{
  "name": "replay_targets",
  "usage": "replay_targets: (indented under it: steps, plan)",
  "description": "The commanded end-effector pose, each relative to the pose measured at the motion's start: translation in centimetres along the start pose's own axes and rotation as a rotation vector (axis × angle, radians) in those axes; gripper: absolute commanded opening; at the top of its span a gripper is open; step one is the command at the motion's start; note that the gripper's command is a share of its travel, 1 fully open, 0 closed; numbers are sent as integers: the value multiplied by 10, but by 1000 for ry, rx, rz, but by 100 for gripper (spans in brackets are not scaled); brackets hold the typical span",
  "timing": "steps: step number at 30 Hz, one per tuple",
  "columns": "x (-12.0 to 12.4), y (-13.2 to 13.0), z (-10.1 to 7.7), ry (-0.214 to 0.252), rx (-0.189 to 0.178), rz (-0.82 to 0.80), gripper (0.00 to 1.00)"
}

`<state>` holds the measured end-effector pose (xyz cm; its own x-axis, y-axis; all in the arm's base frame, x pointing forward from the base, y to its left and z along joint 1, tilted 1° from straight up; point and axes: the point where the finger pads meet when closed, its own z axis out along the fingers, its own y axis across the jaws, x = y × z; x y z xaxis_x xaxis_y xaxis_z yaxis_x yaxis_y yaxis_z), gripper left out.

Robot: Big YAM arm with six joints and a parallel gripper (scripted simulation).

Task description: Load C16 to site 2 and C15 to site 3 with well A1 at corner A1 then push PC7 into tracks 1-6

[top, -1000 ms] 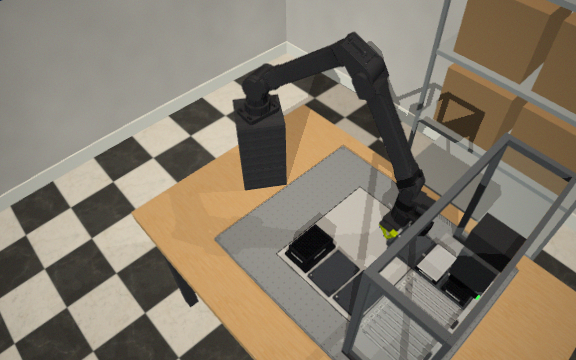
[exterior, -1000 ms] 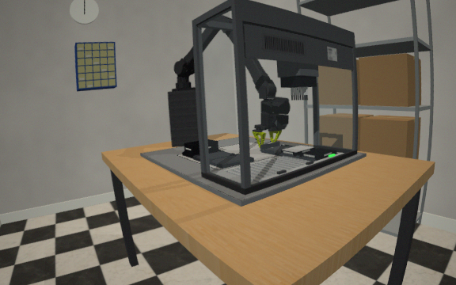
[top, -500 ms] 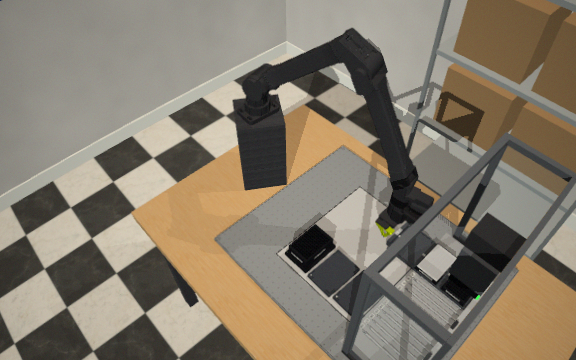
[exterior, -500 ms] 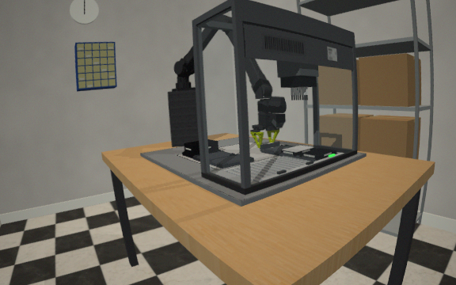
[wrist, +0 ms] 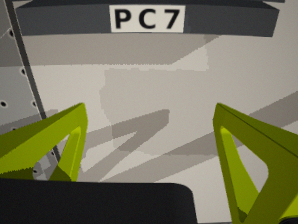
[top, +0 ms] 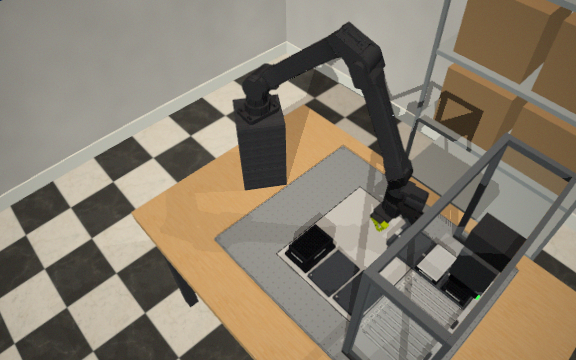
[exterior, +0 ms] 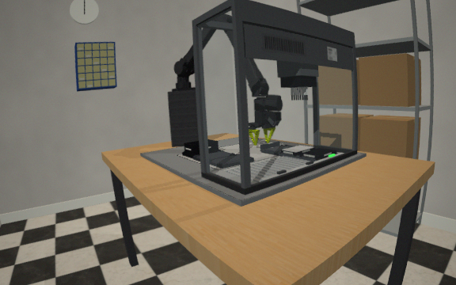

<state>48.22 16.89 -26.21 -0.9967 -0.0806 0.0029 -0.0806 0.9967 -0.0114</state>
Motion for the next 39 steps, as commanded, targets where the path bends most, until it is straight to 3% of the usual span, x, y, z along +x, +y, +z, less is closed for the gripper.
replay_targets:
  steps: [1, 2, 14, 16, 17, 18, 27, 28, 31, 33, 34, 36, 39]
  plan:
    - [-30, 9, -35, -64, -14, 10, 80]
    - [-18, 6, -35, -45, -8, 10, 80]
    - [-15, 8, -83, -46, -9, 5, 80]
    - [-15, 8, -83, -46, -9, 5, 80]
    - [-11, 6, -73, -25, -3, 4, 80]
    - [-15, 7, -91, -46, -9, 5, 80]
    - [-18, 8, -124, -56, -11, 6, 80]
    - [-15, 7, -130, -51, -9, -48, 100]
    - [-12, 6, -148, -47, -5, -148, 100]
    - [-12, 6, -148, -47, -5, -148, 100]
    - [-34, 12, -167, -89, -13, -168, 100]
    - [-22, 8, -174, -67, -9, -168, 100]
    - [-26, 9, -198, -78, -11, -167, 100]
